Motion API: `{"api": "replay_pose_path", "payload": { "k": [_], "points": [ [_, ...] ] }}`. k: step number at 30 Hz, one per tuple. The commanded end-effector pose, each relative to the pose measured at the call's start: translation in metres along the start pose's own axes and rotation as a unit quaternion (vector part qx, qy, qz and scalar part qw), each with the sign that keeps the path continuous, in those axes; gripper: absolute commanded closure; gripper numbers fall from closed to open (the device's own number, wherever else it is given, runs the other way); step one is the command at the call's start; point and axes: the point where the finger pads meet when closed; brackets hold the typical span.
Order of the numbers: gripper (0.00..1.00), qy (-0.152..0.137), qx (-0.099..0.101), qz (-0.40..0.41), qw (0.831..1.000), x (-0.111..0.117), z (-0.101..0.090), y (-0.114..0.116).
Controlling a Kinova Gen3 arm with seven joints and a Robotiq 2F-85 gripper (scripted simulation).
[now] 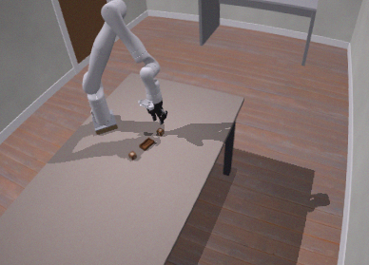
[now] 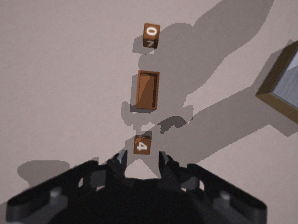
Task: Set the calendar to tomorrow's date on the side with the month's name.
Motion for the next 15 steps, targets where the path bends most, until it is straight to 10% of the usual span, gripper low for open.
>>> {"api": "replay_pose_path", "payload": {
  "k": [1, 15],
  "points": [
    [0.54, 0.0, 0.0, 0.0, 1.0, 0.0, 0.0, 0.0],
    [0.54, 0.0, 0.0, 0.001, 1.0, 0.0, 0.014, -0.001]
  ]
}}
Point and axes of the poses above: the point where the finger pads meet when closed, its own z axis out along the fingers, its own y axis across the jaws, x = y × z, and after that the axes turned 13 degrees about z, right-handed
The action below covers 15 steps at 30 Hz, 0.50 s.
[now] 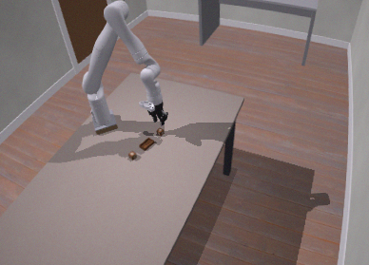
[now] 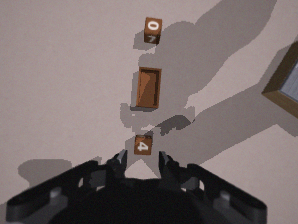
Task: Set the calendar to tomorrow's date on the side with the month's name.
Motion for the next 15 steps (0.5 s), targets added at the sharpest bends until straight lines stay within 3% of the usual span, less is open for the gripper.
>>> {"api": "replay_pose_path", "payload": {
  "k": [1, 15],
  "points": [
    [0.54, 0.003, -0.002, 0.002, 1.0, 0.002, 0.005, 0.0],
    [0.54, 0.003, -0.002, 0.002, 1.0, 0.002, 0.023, -0.001]
  ]
}}
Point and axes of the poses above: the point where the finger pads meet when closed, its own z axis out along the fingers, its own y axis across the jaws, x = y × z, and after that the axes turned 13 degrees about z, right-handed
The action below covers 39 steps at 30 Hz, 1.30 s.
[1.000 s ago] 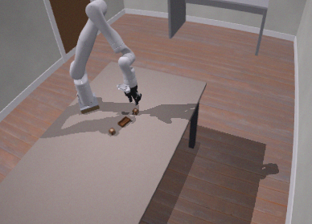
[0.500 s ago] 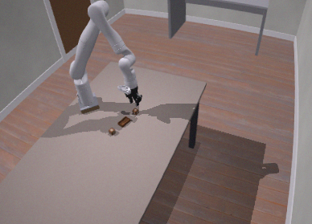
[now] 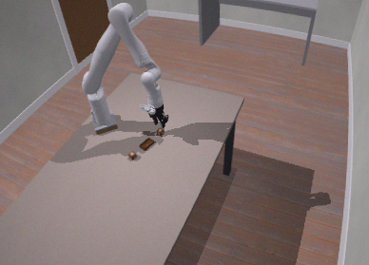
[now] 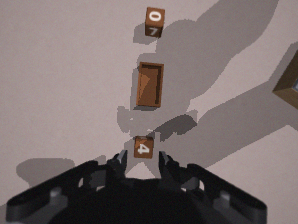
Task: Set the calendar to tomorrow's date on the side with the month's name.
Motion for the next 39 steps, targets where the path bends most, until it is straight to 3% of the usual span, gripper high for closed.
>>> {"api": "replay_pose_path", "payload": {
  "k": [1, 17, 39],
  "points": [
    [0.54, 0.004, -0.002, 0.003, 1.0, 0.003, 0.006, 0.0],
    [0.54, 0.004, -0.002, 0.003, 1.0, 0.003, 0.019, 0.0],
    [0.54, 0.004, -0.002, 0.003, 1.0, 0.003, 0.021, 0.0]
  ]
}}
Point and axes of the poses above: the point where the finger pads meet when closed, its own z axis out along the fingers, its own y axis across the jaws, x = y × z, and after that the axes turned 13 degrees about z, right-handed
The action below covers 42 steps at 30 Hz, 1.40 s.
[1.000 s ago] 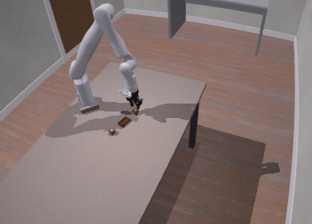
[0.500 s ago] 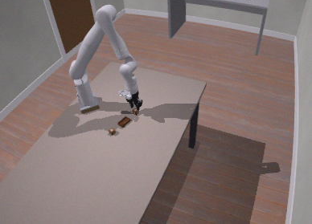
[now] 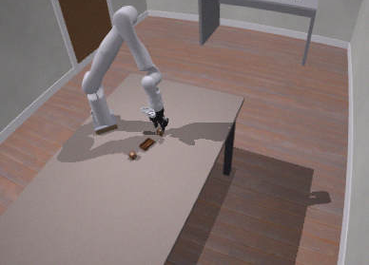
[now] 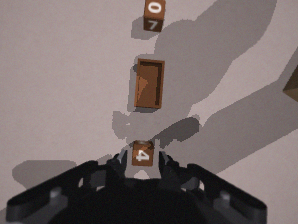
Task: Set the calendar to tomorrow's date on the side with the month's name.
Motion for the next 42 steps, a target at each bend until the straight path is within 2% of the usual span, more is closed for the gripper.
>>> {"api": "replay_pose_path", "payload": {
  "k": [1, 27, 34, 42],
  "points": [
    [0.54, 0.0, 0.0, 0.0, 1.0, 0.0, 0.0, 0.0],
    [0.54, 0.0, 0.0, 0.0, 1.0, 0.0, 0.0, 0.0],
    [0.54, 0.0, 0.0, 0.0, 1.0, 0.0, 0.004, 0.0],
    [0.54, 0.0, 0.0, 0.0, 1.0, 0.0, 0.017, 0.0]
  ]
}}
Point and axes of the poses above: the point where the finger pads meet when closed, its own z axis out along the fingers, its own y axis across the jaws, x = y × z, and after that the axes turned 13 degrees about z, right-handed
